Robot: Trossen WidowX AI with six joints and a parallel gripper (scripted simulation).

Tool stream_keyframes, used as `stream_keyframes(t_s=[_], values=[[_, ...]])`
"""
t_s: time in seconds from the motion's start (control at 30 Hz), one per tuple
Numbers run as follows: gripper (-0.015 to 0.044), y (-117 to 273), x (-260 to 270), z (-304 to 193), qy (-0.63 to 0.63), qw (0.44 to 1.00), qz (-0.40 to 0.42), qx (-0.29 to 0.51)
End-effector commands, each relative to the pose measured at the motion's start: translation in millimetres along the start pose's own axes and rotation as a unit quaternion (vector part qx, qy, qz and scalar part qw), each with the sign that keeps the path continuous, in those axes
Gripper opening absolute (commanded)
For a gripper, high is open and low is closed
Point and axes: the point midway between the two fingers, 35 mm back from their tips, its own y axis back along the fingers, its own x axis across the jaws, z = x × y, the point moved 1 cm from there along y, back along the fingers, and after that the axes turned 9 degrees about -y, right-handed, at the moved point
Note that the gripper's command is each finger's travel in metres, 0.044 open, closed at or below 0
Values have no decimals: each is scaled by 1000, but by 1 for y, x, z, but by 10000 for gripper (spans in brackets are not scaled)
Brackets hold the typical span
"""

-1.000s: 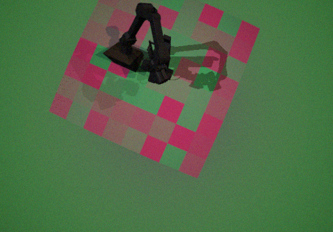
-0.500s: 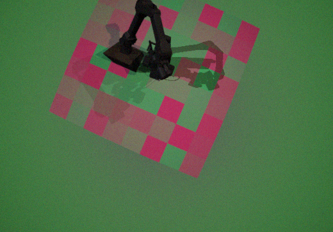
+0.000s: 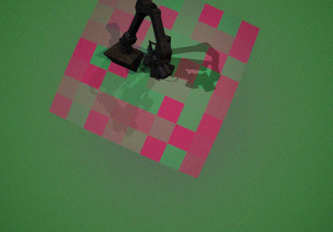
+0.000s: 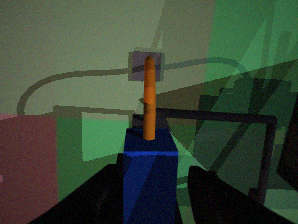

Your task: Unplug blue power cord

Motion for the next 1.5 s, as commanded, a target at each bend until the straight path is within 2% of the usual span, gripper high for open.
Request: stream_keyframes(t_s=[0.0,0.13,0.23,0.53,0.57,1.47], values=[[160,-6,-1,-1,-2,1000,-2,4],[160,-6,-1,-1,-2,1000,-2,4],[81,-4,0,-1,0,1000,-1,0],[21,-4,0,-1,0,1000,-1,0],[0,-4,0,0,0,1000,-1,0],[0,0,8,39,-1,1000,-1,0]])
